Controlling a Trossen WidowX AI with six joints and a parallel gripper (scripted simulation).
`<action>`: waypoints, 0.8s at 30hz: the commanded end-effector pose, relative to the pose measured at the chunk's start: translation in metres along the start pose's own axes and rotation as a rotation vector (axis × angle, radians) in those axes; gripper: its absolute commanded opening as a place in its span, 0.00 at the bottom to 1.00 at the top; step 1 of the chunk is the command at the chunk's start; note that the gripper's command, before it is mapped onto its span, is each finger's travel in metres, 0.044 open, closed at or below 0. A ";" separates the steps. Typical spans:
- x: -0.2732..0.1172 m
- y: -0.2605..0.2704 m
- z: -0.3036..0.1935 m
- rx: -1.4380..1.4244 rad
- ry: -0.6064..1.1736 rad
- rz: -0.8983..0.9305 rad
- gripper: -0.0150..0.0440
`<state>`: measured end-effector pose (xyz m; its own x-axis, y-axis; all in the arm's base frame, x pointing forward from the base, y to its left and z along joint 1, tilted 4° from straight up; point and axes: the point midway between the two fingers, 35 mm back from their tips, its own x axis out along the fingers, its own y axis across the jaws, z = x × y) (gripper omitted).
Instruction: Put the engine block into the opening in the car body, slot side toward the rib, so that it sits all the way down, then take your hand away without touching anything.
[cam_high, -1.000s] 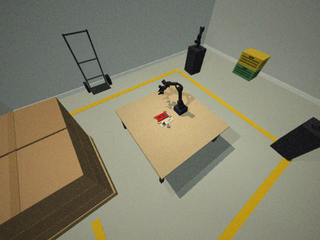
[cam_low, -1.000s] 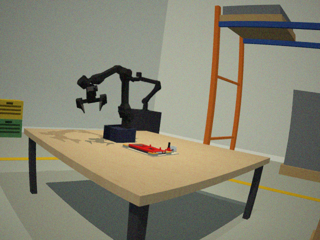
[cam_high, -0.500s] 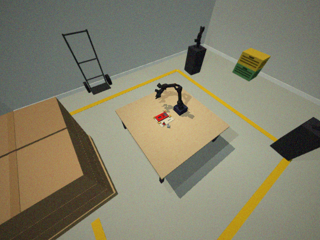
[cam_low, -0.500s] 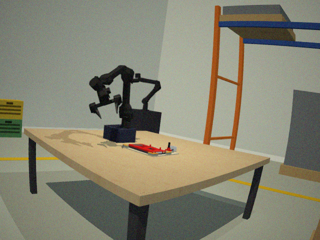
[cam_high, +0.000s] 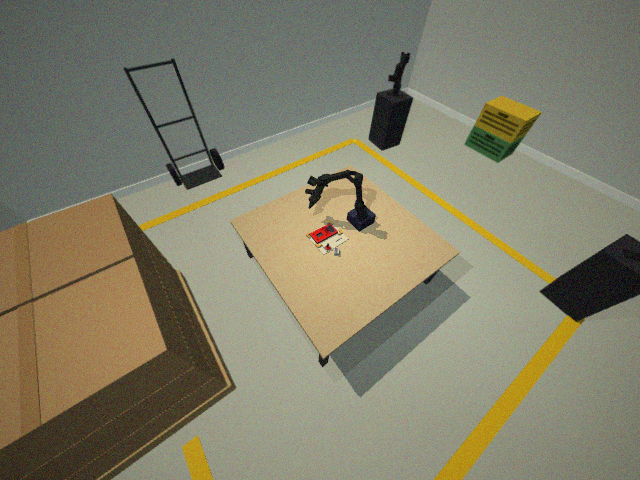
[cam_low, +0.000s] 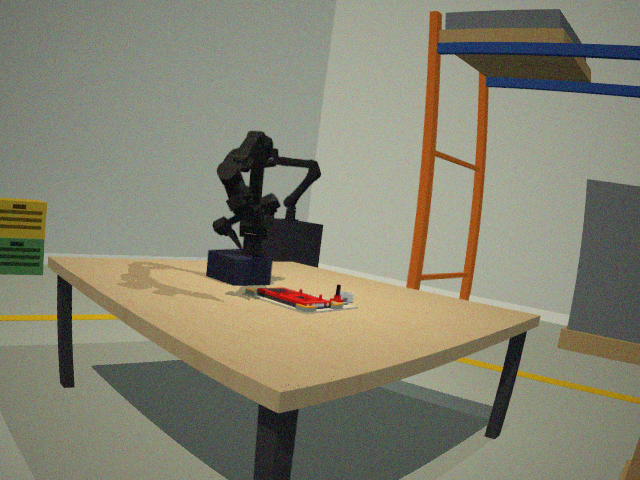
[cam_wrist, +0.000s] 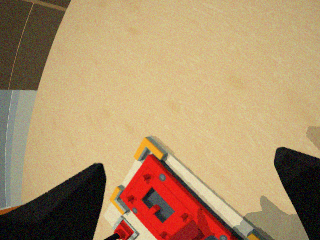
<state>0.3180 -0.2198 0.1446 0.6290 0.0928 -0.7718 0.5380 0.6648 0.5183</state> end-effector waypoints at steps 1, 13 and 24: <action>0.019 0.026 -0.016 0.111 0.075 -0.022 1.00; 0.055 0.093 -0.072 0.332 0.236 -0.117 1.00; 0.077 0.145 -0.135 0.612 0.293 -0.287 1.00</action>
<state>0.3669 -0.0417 0.1146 0.3324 0.2406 -0.9119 0.8857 0.2526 0.3895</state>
